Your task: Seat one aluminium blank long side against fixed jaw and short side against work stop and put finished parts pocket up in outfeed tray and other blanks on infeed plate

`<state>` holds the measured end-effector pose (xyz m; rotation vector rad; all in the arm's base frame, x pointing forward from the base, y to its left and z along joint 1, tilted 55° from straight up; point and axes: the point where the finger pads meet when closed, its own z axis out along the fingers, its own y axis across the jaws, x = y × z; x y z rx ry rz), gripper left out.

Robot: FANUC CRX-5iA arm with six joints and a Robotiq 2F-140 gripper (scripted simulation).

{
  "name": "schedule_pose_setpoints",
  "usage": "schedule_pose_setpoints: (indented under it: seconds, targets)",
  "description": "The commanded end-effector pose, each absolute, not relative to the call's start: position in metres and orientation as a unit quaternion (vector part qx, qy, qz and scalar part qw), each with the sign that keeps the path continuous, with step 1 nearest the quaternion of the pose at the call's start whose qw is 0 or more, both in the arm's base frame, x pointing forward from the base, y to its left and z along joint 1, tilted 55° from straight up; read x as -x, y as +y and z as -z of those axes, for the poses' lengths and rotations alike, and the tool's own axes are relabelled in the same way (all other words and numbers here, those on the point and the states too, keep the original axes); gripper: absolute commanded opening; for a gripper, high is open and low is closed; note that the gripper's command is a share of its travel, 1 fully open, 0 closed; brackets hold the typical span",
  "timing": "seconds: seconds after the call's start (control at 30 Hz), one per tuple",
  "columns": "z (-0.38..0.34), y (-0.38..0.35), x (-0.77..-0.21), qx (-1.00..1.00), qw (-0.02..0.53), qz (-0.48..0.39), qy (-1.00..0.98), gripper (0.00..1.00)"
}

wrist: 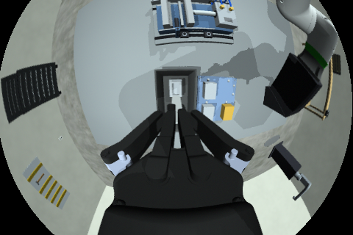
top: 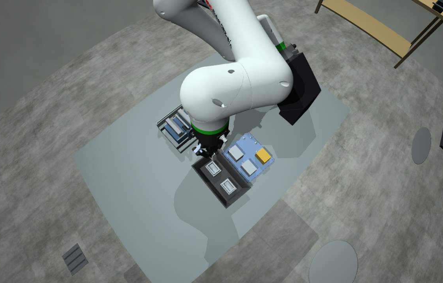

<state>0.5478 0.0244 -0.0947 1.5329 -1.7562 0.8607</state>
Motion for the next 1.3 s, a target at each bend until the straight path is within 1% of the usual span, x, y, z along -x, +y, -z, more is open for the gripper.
schedule_pose_setpoints:
  seconds: [0.0, 0.13, 0.23, 0.57, 0.7, 0.73, 1.27]
  targets:
    - [0.095, 0.025, -0.548, -0.584, 0.322, -0.328, -0.669, 0.00]
    - [0.096, 0.026, -0.547, -0.584, 0.322, -0.328, -0.669, 0.00]
    - [0.122, 0.049, -0.519, -0.586, 0.321, -0.326, -0.669, 0.00]
    - [0.177, 0.089, -0.442, -0.585, 0.322, -0.327, -0.669, 0.00]
    - [0.181, 0.092, -0.434, -0.584, 0.322, -0.328, -0.669, 0.00]
    - [0.181, 0.092, -0.434, -0.584, 0.322, -0.328, -0.669, 0.40]
    - [0.181, 0.092, -0.434, -0.584, 0.322, -0.328, -0.669, 0.40]
